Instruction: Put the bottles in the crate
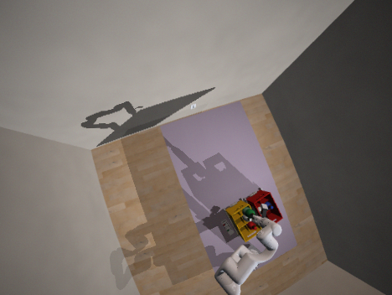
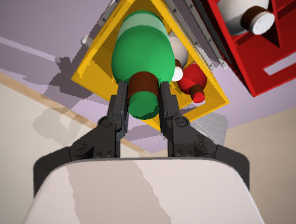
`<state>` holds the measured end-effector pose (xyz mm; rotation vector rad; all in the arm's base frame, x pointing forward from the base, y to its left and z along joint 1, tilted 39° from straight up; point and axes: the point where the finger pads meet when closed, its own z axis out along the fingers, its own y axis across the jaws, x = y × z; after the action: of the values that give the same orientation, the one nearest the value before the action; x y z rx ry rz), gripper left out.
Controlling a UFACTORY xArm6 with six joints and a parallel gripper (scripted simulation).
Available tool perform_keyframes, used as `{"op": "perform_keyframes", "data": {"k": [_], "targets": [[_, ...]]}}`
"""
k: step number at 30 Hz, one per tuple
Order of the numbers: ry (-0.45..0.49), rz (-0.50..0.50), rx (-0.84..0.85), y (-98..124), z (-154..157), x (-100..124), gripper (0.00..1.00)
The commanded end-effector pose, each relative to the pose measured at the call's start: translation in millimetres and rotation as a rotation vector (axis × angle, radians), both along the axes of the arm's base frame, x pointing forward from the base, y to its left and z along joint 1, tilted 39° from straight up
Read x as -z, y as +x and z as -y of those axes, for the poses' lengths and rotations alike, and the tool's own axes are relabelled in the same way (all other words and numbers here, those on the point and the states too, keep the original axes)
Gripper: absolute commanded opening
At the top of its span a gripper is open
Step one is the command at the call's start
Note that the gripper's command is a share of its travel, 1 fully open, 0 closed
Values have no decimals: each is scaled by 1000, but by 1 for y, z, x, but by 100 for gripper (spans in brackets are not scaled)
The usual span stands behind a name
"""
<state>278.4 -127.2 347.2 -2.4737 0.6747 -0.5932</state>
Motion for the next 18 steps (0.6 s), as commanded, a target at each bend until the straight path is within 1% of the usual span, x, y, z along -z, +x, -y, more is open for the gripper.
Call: {"op": "perform_keyframes", "data": {"k": [1, 18], "targets": [[-3, 2, 1, 2, -1, 2, 0], [-3, 2, 1, 10, -6, 14, 0]]}}
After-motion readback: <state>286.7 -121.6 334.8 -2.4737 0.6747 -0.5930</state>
